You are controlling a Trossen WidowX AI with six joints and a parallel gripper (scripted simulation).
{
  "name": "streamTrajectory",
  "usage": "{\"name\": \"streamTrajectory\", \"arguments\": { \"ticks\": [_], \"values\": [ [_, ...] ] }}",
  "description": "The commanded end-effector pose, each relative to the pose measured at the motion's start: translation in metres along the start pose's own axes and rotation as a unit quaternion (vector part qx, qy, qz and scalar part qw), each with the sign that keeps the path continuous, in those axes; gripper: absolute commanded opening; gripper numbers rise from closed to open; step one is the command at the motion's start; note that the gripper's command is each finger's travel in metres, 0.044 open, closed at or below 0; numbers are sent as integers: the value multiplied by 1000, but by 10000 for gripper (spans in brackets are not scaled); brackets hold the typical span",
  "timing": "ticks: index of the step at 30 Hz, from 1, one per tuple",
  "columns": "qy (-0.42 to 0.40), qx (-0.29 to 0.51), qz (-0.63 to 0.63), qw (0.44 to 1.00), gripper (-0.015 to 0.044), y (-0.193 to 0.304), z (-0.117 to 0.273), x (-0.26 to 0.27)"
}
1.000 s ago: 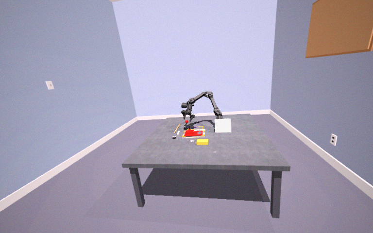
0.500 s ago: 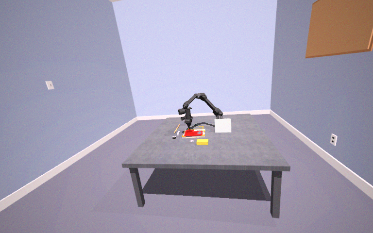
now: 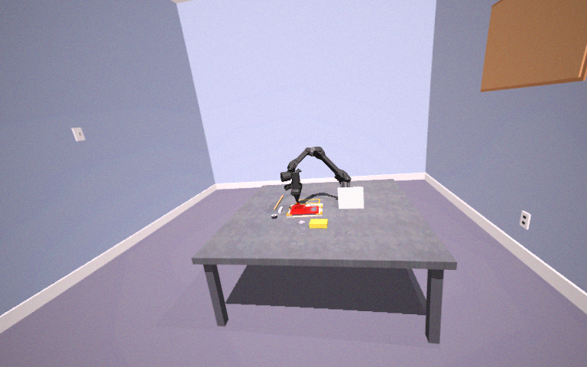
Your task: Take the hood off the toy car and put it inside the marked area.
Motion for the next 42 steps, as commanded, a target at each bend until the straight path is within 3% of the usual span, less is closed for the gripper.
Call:
{"name": "streamTrajectory", "arguments": {
  "ticks": [1,42],
  "values": [
    [3,0,3,1000,440,0,-3,0],
    [3,0,3,1000,440,-1,-34,0]
  ]
}}
Point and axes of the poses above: the point midway between the two fingers, 35 mm back from their tips, its own z axis back along the fingers, its own x axis across the jaws, y = z × x, the point moved 8 cm from there along z, back along the fingers, and after that the axes turned 10 degrees about z, right-handed, at the moved point
